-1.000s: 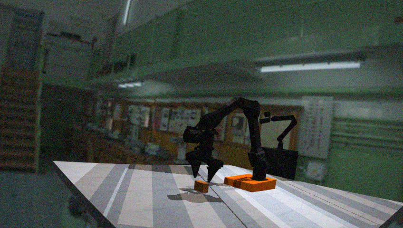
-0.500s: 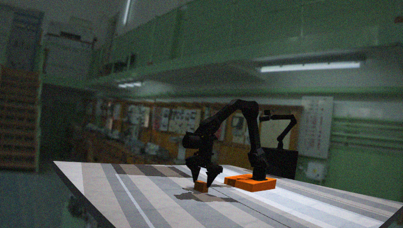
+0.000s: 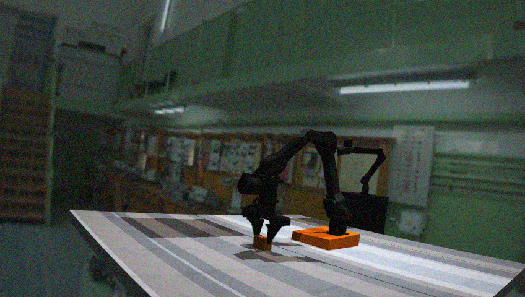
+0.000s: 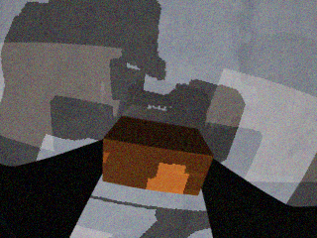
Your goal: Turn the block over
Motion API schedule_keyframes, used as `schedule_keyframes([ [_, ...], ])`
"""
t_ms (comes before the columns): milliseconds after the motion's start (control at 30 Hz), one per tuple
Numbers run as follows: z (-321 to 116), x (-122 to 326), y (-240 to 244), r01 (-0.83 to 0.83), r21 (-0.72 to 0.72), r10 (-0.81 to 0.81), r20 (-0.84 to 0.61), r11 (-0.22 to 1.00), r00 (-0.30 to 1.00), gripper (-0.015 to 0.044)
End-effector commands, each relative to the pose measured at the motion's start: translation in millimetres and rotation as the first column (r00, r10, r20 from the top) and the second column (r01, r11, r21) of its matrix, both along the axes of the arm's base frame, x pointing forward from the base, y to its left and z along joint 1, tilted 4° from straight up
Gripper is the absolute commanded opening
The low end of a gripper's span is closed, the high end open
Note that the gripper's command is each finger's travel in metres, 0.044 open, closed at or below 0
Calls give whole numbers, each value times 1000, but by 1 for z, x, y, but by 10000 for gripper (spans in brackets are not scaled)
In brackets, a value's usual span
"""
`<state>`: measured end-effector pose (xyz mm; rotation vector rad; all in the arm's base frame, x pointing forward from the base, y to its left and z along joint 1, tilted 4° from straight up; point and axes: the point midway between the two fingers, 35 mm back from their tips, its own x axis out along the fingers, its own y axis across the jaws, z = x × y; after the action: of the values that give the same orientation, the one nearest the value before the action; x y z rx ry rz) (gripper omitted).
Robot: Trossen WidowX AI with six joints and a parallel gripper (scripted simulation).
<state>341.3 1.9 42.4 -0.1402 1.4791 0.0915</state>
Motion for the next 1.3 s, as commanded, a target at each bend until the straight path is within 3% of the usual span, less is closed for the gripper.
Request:
schedule_keyframes([
  [0,-1,-1,0,-2,-2,2,-2,1000,1000,202],
  [300,-1,-1,0,-2,-2,2,-2,1000,1000,142],
  [500,28,-3,0,-2,-2,2,-2,1000,1000,0],
  [733,28,-3,0,-2,0,2,9,1000,1000,0],
  [1267,18,0,0,-12,44,0,260,999,966,0],
])
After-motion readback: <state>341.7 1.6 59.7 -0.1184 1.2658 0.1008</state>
